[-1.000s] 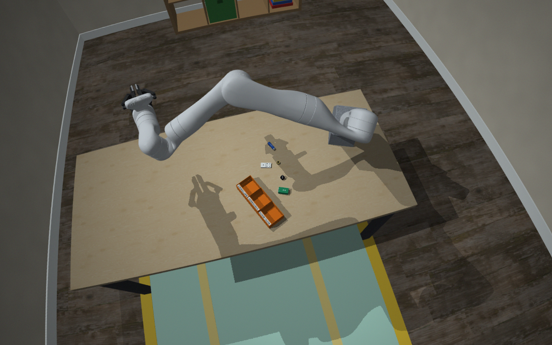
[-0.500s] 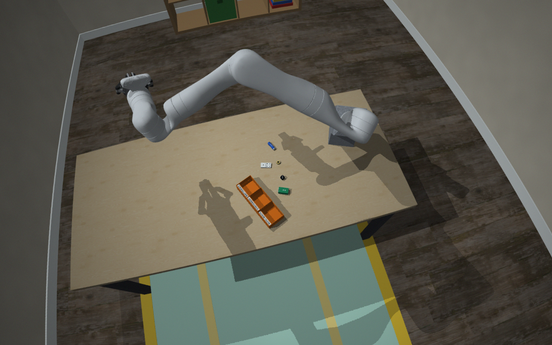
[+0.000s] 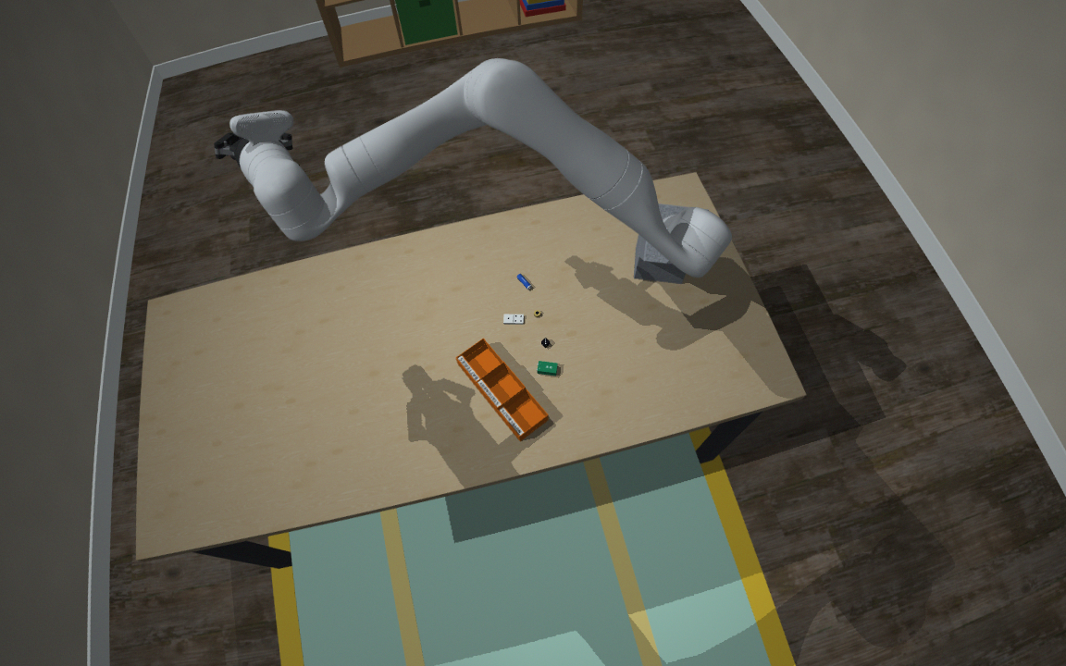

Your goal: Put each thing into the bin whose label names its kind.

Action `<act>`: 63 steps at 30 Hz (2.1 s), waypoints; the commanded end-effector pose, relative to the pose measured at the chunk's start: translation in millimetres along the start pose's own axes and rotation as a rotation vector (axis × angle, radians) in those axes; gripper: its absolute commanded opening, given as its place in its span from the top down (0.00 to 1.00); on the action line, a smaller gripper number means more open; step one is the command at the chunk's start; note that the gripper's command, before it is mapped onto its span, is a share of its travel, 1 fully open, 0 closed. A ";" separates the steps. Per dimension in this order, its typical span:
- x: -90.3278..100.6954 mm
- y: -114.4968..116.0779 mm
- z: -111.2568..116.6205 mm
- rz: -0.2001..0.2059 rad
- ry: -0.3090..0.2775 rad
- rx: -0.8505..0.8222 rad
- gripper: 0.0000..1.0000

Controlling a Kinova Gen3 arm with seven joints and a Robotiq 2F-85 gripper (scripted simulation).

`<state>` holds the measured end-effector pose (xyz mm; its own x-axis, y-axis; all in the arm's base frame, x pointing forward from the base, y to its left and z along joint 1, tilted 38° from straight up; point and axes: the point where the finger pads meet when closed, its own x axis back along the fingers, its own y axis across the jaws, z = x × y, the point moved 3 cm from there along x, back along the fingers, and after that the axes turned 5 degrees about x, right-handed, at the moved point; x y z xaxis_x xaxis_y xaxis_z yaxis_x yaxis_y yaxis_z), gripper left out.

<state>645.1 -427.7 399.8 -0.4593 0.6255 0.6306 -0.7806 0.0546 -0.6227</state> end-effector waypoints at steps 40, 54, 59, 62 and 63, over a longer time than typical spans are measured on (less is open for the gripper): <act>164.9 -17.3 117.3 0.227 -0.139 -0.166 0.91; 232.5 -19.4 125.0 0.305 -0.179 -0.166 0.91; 268.2 -19.2 121.3 0.336 -0.197 -0.155 0.91; 285.9 -19.2 117.6 0.336 -0.197 -0.155 0.91; 293.3 -18.2 115.0 0.360 -0.213 -0.138 0.91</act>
<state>484.9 -339.5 641.6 -0.7706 0.4495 0.4519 -0.5068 -0.0021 -0.8621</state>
